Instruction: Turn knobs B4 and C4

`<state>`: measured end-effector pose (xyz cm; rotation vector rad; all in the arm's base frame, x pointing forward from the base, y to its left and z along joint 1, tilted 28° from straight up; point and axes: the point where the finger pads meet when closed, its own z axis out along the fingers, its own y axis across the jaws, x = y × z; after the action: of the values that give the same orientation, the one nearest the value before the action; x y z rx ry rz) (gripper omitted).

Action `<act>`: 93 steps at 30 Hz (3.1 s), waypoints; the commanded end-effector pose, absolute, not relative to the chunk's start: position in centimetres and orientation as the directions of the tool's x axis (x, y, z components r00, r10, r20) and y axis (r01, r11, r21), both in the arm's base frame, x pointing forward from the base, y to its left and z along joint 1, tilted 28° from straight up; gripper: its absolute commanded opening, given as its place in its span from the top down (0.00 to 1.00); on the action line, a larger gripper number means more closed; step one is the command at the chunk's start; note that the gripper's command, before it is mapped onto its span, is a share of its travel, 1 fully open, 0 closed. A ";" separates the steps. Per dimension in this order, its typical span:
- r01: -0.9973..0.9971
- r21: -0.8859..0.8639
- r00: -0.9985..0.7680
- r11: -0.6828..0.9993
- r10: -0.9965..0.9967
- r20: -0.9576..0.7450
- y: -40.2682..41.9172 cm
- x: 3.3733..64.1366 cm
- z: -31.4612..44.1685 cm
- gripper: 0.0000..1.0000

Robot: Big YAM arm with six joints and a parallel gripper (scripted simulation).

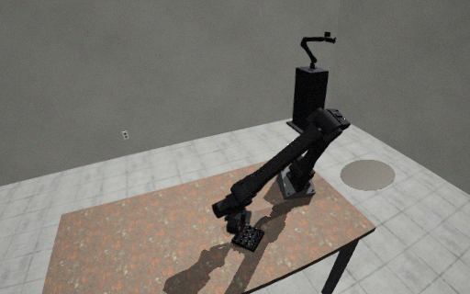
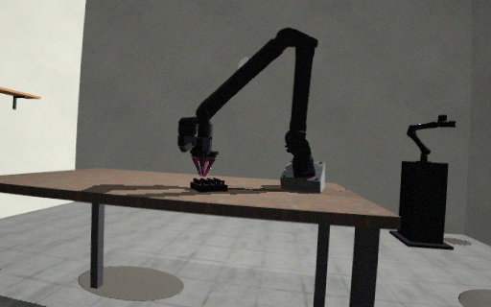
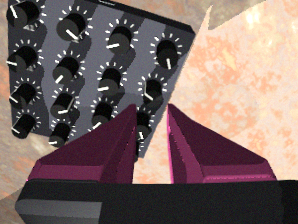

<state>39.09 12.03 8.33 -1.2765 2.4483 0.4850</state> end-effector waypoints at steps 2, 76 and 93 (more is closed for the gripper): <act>-0.830 0.141 -0.539 0.539 -0.713 -0.449 12.3 39.2 8.5 0.81; -0.826 0.145 -0.546 0.544 -0.711 -0.444 12.7 39.4 6.8 0.81; -0.826 0.145 -0.546 0.544 -0.711 -0.444 12.7 39.4 6.8 0.81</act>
<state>39.41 12.73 7.37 -1.2769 2.4418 0.4833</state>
